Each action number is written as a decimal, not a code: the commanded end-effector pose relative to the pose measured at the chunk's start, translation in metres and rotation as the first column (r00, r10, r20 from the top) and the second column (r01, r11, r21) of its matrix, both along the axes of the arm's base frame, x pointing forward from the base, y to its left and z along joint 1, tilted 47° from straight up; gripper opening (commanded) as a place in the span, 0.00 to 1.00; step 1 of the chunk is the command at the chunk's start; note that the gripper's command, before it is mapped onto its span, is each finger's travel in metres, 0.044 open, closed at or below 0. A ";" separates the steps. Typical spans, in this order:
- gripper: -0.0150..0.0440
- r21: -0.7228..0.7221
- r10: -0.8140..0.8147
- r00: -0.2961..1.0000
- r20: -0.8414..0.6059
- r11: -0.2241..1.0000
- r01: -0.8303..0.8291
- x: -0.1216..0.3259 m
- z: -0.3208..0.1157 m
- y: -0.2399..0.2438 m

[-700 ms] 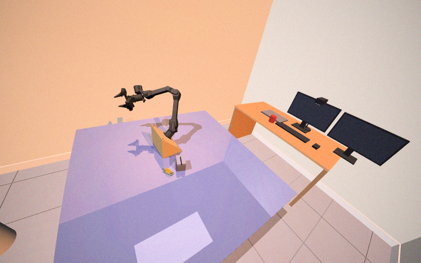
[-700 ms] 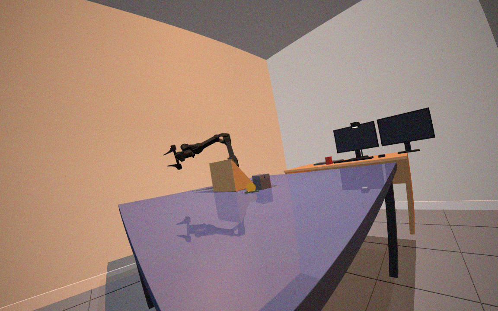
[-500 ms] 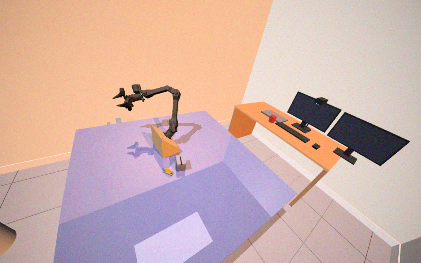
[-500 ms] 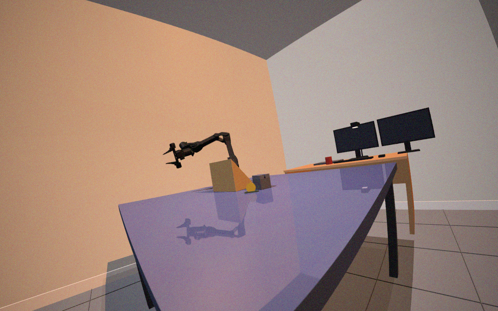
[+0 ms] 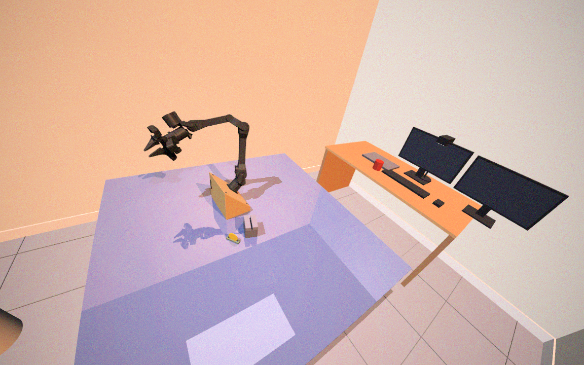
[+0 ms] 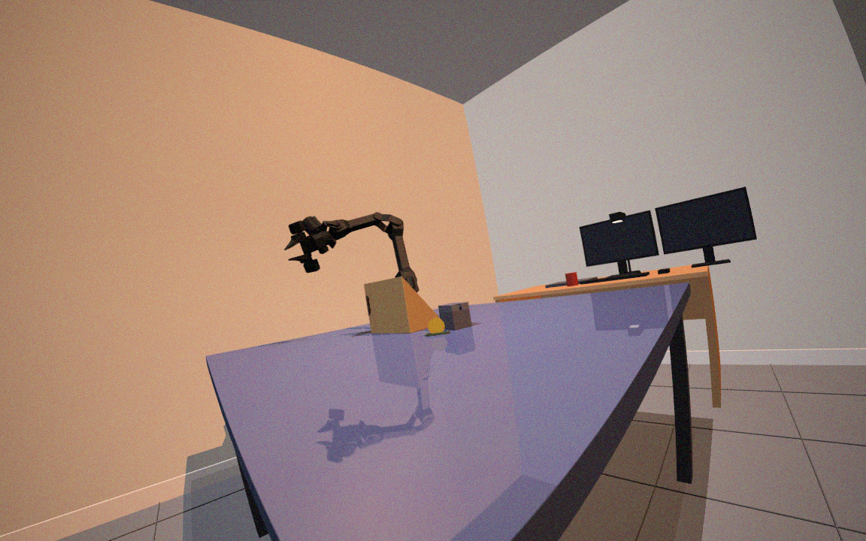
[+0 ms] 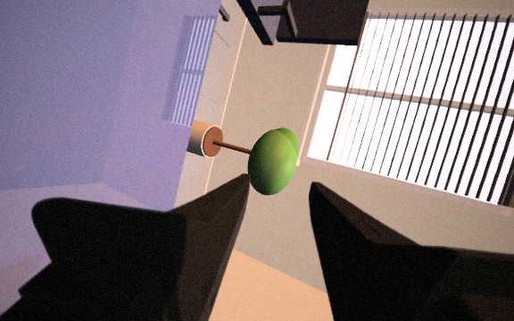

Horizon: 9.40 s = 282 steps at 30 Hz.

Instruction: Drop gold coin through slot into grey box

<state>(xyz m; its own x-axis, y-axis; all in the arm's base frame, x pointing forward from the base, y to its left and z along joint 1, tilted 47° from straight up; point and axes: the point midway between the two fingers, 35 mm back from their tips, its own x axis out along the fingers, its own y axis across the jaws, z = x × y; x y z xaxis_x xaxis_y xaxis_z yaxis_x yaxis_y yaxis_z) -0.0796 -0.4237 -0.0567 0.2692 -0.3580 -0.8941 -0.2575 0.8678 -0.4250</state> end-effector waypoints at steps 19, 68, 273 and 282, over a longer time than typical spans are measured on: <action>0.53 0.624 0.312 0.935 0.167 0.701 -0.345 0.304 -0.006 0.157; 0.53 0.906 0.531 0.847 0.024 0.347 -0.243 0.371 -0.026 0.379; 0.25 0.744 -0.087 0.799 -0.595 0.317 0.589 0.356 0.084 0.410; 0.25 0.744 -0.088 0.801 -0.593 0.322 0.586 0.356 0.082 0.408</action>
